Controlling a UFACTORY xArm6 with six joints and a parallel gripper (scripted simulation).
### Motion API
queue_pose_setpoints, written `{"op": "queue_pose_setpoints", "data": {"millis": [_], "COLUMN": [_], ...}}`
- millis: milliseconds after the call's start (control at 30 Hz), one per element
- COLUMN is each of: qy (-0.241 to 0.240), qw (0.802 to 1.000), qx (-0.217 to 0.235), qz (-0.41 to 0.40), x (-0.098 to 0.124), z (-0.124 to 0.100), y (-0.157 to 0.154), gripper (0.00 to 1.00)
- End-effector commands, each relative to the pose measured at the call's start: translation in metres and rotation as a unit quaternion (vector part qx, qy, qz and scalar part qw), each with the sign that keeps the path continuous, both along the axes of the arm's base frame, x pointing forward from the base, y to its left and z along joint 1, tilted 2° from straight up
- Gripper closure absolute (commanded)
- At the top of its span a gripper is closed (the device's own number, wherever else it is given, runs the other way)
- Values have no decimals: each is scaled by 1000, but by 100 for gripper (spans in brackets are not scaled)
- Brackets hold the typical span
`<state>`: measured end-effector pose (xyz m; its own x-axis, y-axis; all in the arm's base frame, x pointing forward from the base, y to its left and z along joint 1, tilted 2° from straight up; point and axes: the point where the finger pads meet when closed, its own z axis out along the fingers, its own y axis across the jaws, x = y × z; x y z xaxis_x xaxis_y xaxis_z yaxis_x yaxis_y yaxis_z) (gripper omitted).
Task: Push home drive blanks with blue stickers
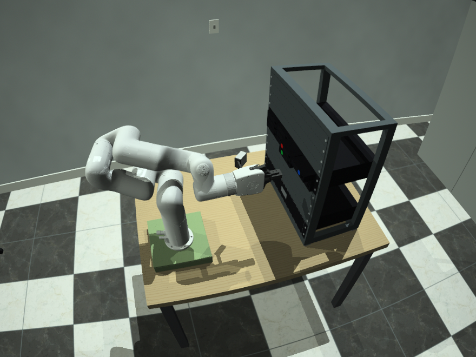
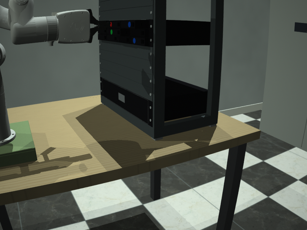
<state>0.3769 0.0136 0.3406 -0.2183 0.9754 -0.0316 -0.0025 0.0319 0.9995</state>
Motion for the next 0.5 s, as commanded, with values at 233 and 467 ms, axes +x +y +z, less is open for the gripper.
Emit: {"op": "queue_pose_setpoints", "data": {"millis": [233,467], "qy": [1,1], "qw": [1000,1000], "qx": [0,0], "qz": [1,1], "x": [27,52], "z": [3,3], "y": [6,12], "gripper": [100,100]}}
